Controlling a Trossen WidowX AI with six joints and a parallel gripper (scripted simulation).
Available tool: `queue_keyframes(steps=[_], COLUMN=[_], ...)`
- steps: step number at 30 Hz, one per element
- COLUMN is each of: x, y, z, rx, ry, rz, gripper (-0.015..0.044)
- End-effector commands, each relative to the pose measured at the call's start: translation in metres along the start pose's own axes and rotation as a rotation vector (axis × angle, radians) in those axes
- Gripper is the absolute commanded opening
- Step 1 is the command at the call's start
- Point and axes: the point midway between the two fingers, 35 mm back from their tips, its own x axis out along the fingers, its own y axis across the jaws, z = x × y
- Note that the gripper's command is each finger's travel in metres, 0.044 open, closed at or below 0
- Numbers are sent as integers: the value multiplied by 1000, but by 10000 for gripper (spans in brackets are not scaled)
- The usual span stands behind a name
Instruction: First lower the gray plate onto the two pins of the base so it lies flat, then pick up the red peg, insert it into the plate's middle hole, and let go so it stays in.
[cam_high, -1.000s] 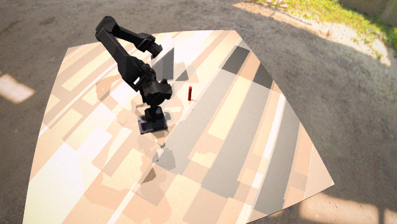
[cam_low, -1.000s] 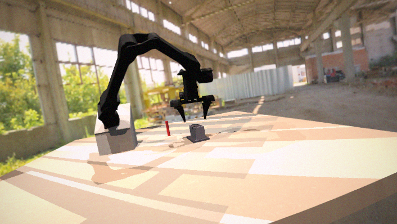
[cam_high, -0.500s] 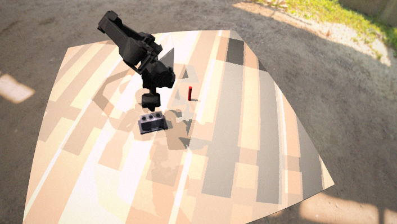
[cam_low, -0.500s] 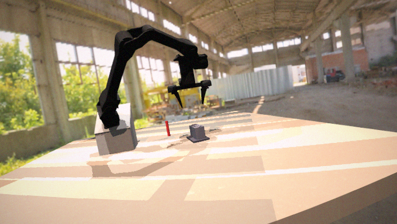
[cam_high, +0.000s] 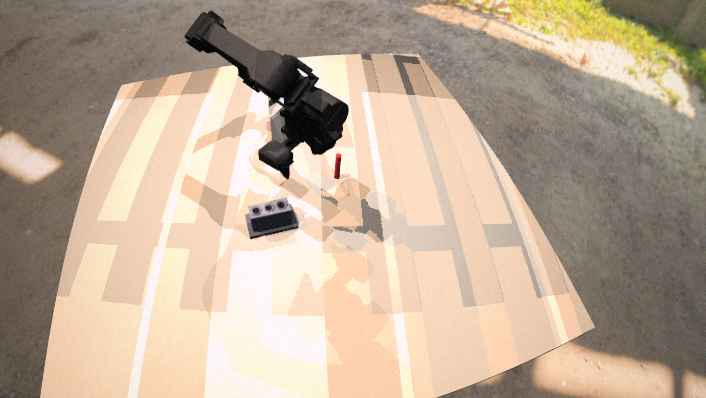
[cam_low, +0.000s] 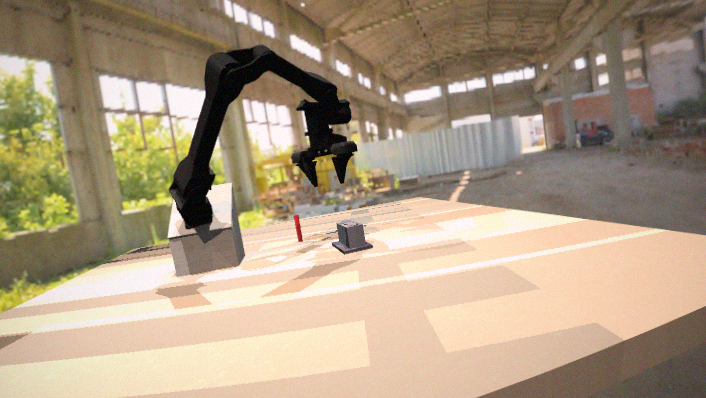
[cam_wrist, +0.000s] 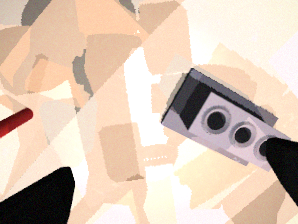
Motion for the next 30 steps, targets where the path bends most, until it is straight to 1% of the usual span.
queue_keyframes(steps=[1,22,30], x=[3,8,8], y=[66,145,147], z=[10,4,3], rx=[682,1779,1812], ry=[17,31,30], rz=[20,-20,-21], gripper=[440,440,440])
